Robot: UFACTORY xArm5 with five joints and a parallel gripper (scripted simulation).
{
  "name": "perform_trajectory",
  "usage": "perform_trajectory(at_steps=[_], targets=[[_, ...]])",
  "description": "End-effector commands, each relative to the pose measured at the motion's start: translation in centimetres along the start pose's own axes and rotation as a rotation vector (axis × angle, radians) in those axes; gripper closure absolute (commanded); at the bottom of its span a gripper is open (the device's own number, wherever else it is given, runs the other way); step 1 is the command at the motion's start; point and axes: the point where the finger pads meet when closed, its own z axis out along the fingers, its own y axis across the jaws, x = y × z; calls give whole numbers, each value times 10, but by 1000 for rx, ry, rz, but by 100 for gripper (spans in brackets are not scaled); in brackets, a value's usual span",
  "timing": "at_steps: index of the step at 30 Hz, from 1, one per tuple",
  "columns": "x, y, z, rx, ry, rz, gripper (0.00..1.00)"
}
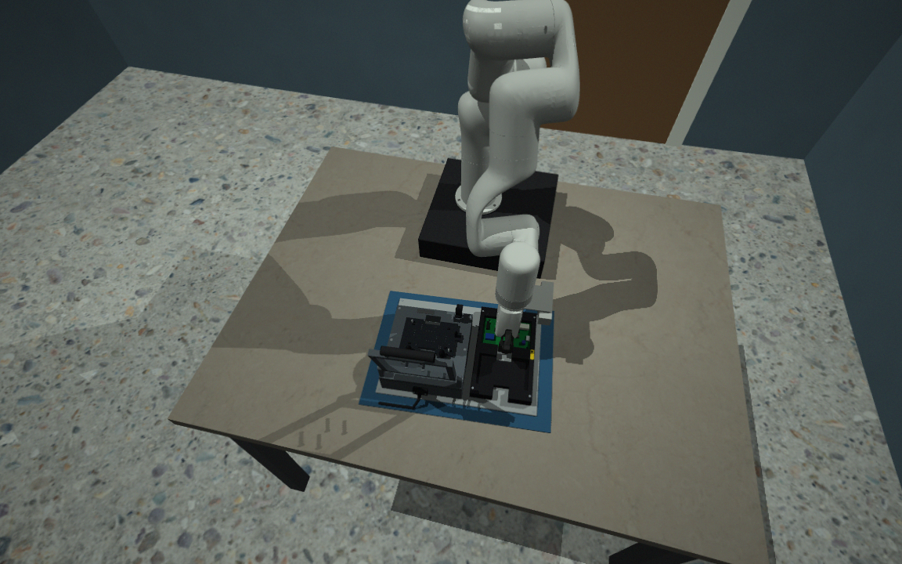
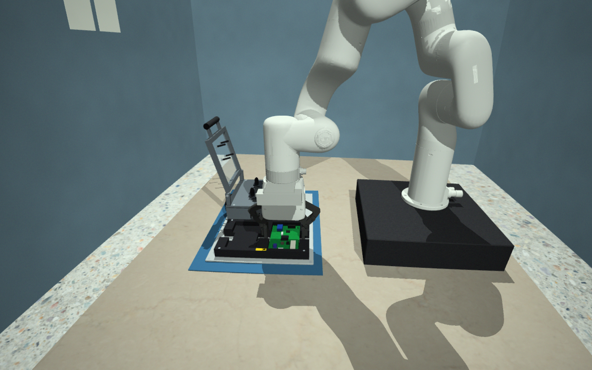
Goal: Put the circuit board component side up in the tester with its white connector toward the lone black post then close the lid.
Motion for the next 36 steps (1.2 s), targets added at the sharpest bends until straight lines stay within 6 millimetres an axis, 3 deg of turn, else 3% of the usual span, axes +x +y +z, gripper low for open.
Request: perform_trajectory(at_steps=[1, 23, 24, 35, 36], targets=[[0, 1, 1, -3, 1, 0, 0], [0, 1, 2, -3, 1, 0, 0], [0, 1, 2, -3, 1, 0, 5], [0, 1, 2, -3, 1, 0, 5], [0, 1, 2, -3, 1, 0, 11]])
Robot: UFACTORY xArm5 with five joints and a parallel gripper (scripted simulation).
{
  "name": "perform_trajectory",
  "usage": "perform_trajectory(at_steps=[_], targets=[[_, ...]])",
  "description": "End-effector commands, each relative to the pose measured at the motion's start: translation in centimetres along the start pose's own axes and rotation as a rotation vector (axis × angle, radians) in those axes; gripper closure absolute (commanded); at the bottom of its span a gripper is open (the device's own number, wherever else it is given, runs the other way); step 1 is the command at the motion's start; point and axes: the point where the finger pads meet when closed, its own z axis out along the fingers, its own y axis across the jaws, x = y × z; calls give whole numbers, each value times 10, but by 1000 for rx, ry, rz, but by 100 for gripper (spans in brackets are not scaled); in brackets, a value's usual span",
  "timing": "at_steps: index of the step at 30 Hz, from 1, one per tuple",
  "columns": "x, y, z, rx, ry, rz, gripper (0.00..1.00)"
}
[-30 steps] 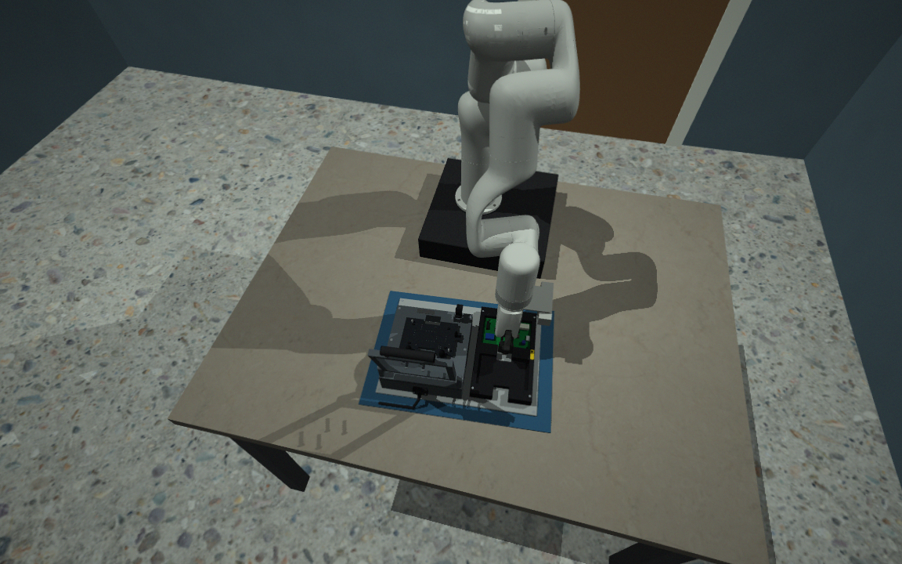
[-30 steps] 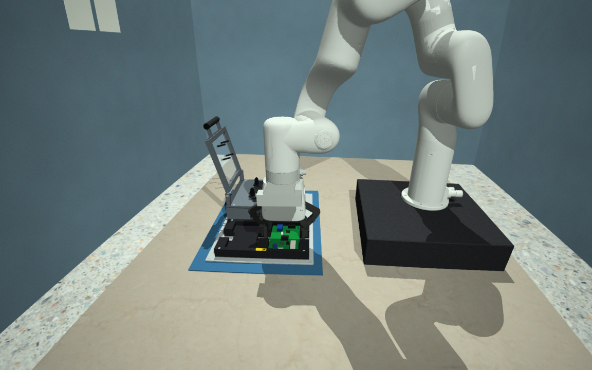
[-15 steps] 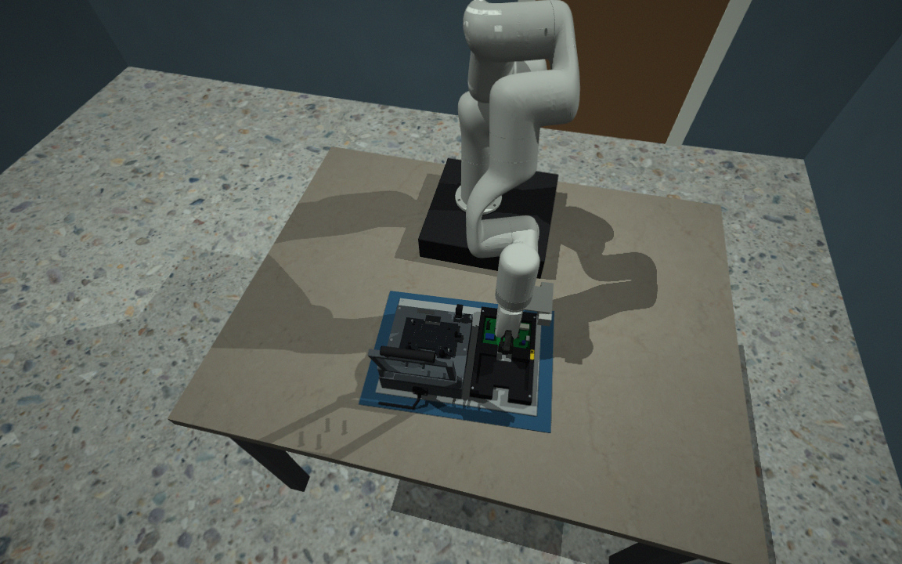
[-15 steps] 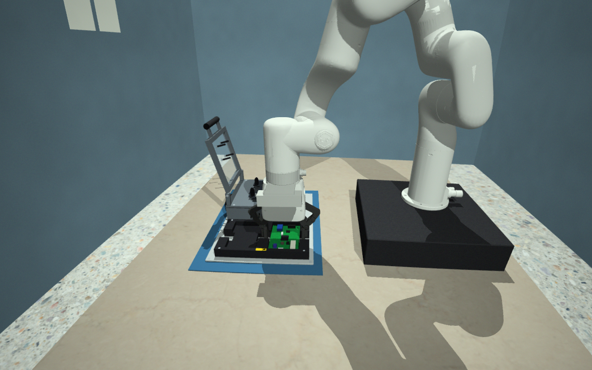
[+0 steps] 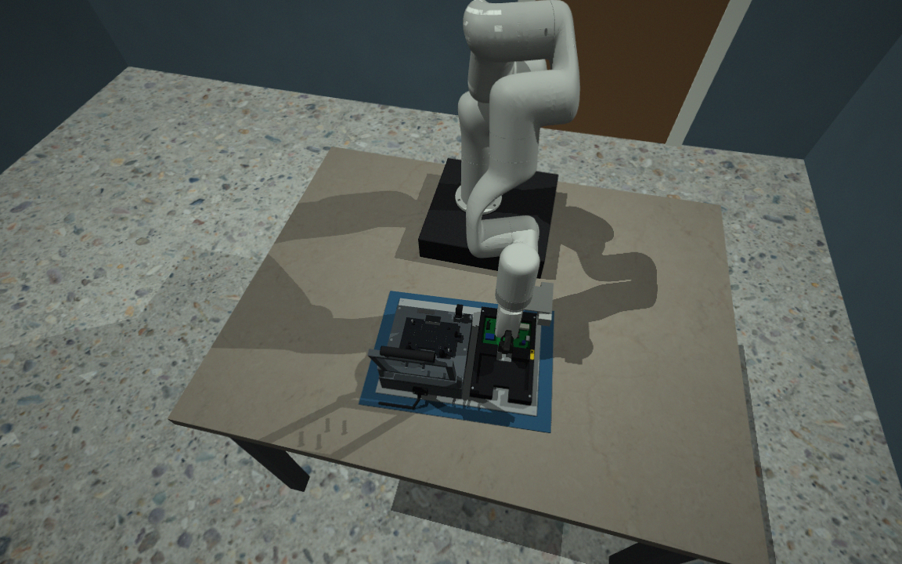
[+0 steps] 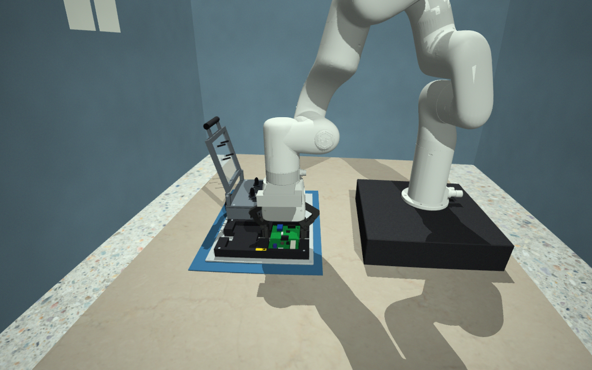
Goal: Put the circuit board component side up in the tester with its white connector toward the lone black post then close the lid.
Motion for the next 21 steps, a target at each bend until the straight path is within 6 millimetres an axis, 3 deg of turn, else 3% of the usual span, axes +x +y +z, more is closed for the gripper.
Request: perform_trajectory(at_steps=[1, 21], targets=[[0, 1, -1, -3, 1, 0, 11], [0, 1, -1, -3, 1, 0, 15]])
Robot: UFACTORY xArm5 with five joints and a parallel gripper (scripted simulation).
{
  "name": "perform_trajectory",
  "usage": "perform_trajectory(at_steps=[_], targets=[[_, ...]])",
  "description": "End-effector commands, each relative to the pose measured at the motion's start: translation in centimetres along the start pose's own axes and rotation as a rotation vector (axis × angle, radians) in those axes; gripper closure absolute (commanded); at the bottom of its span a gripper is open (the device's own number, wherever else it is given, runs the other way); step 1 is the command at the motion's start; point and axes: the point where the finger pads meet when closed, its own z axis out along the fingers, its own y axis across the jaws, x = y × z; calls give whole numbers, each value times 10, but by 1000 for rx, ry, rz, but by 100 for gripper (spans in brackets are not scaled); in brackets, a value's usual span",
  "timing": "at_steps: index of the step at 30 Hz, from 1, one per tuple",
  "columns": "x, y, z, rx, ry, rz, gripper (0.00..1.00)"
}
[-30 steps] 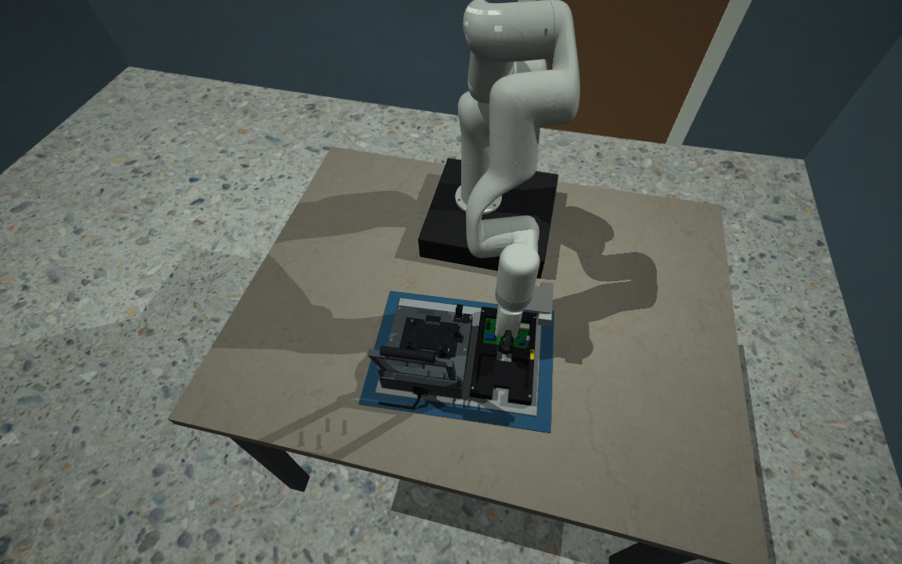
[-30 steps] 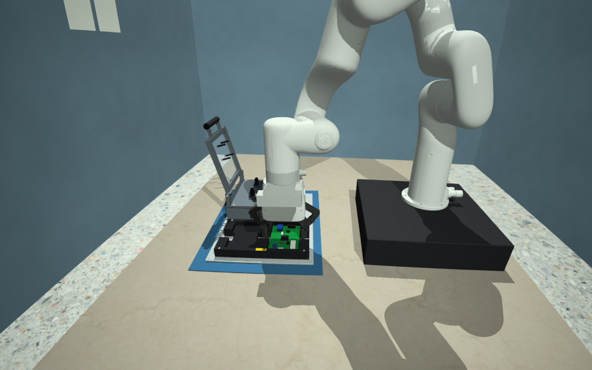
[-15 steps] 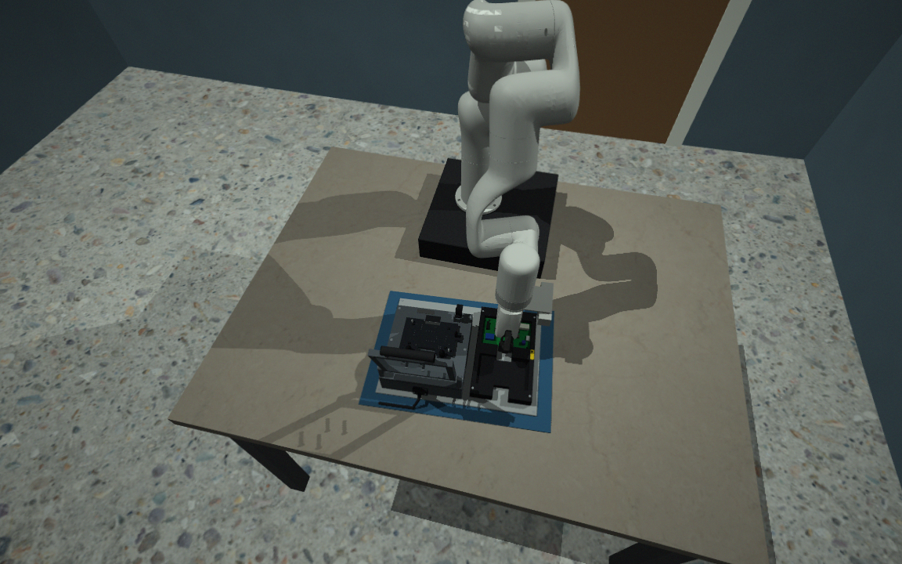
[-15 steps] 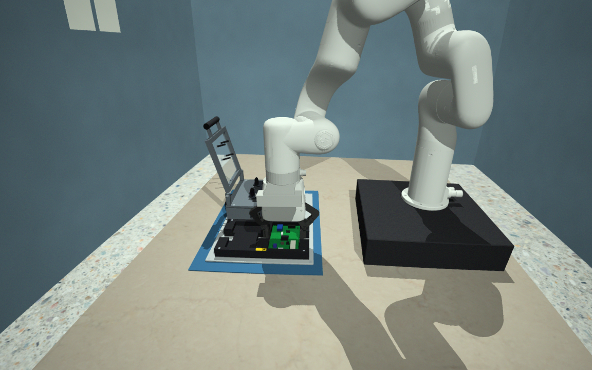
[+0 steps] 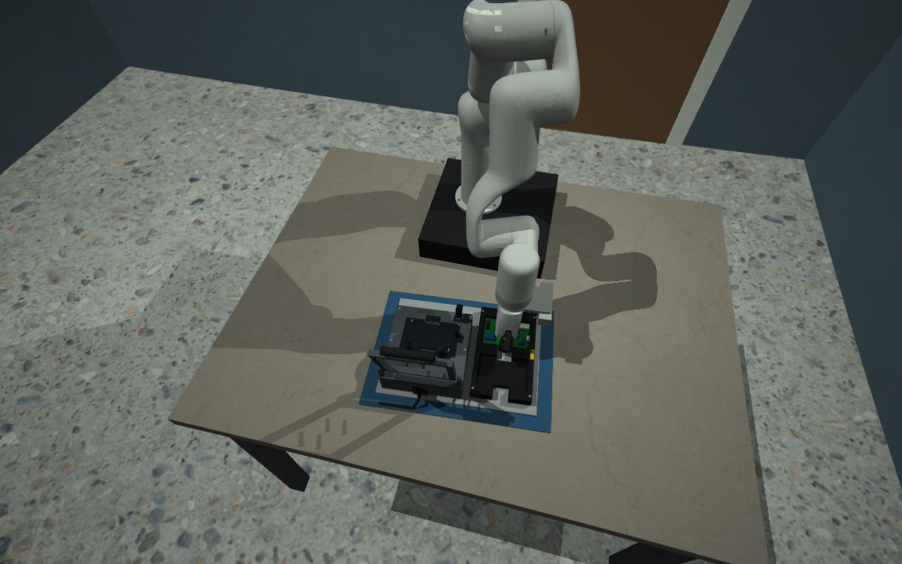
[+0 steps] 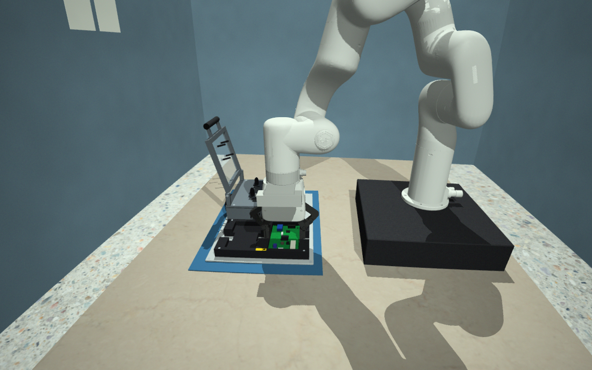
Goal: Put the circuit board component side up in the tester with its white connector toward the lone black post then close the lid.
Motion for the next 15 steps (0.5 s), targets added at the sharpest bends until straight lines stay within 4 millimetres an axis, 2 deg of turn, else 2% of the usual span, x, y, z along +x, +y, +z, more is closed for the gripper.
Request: perform_trajectory(at_steps=[1, 6, 7, 15], targets=[[0, 1, -1, -3, 1, 0, 15], [0, 1, -1, -3, 1, 0, 15], [0, 1, -1, -3, 1, 0, 18], [0, 1, -1, -3, 1, 0, 18]])
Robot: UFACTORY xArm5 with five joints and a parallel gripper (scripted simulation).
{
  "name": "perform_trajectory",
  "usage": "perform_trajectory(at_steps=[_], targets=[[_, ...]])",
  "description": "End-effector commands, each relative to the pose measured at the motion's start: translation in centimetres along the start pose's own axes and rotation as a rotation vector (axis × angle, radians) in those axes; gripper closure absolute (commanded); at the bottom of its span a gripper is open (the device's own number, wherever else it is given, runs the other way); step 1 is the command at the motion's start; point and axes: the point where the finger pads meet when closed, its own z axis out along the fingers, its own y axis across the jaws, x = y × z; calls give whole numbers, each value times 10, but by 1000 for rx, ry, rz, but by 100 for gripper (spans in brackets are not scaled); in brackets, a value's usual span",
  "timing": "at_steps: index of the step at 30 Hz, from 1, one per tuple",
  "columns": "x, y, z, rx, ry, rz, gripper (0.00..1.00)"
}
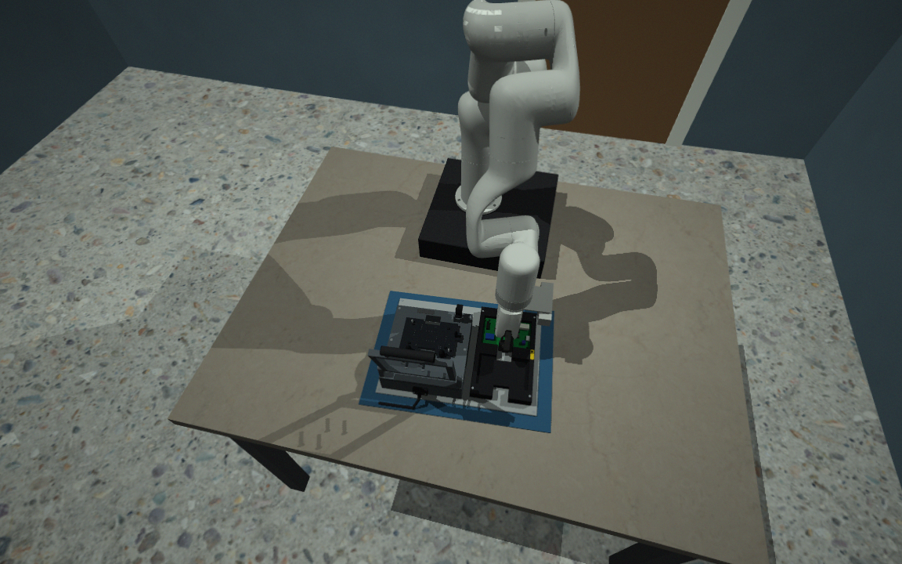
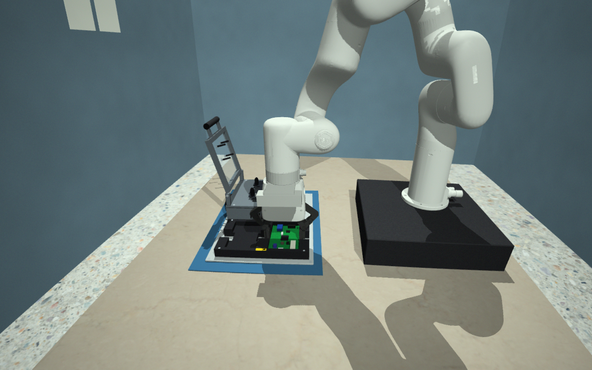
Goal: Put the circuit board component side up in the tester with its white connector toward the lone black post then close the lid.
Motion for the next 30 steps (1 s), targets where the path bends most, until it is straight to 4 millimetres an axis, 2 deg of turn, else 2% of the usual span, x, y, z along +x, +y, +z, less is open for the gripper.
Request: perform_trajectory(at_steps=[1, 5, 6, 30], targets=[[0, 1, -1, -3, 1, 0, 18], [0, 1, -1, -3, 1, 0, 18], [0, 1, -1, -3, 1, 0, 21], [0, 1, -1, -3, 1, 0, 21]])
